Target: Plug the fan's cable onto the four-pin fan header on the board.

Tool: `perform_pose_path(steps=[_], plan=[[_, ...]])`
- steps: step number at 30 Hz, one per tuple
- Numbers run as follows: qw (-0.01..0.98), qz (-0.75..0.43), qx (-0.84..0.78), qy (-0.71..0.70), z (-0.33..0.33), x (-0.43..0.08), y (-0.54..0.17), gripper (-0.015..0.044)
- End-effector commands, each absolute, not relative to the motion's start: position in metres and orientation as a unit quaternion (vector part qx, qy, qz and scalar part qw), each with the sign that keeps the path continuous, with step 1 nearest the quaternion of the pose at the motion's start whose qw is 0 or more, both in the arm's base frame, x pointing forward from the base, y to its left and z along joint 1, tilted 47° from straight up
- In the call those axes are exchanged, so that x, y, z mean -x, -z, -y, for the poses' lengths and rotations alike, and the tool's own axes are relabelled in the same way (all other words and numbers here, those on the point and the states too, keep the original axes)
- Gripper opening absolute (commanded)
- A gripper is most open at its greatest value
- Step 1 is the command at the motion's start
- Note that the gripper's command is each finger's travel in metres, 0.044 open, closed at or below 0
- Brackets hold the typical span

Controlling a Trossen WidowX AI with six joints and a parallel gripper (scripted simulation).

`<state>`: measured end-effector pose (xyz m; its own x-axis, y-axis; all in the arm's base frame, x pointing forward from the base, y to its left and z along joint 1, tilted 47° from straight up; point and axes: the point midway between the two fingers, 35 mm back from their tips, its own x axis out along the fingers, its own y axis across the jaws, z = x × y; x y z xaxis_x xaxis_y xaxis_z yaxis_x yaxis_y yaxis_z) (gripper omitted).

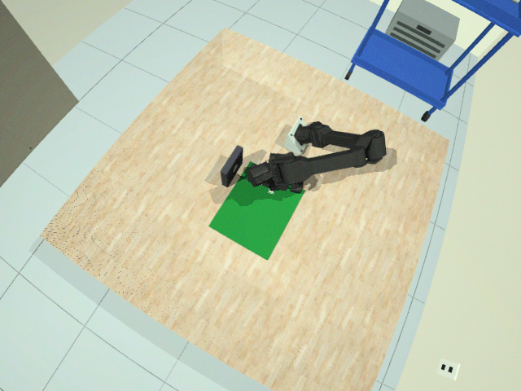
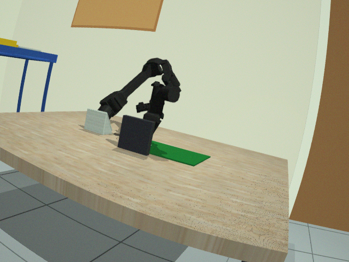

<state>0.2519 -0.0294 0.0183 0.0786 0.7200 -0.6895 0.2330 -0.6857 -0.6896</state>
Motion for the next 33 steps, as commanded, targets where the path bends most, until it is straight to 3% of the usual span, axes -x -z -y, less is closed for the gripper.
perform_pose_path(steps=[1,33], plan=[[0.21,0.337,0.704,-0.589,0.028,-0.252,-0.018,0.0],[0.211,0.337,0.704,-0.589,0.017,-0.253,-0.007,0.0]])
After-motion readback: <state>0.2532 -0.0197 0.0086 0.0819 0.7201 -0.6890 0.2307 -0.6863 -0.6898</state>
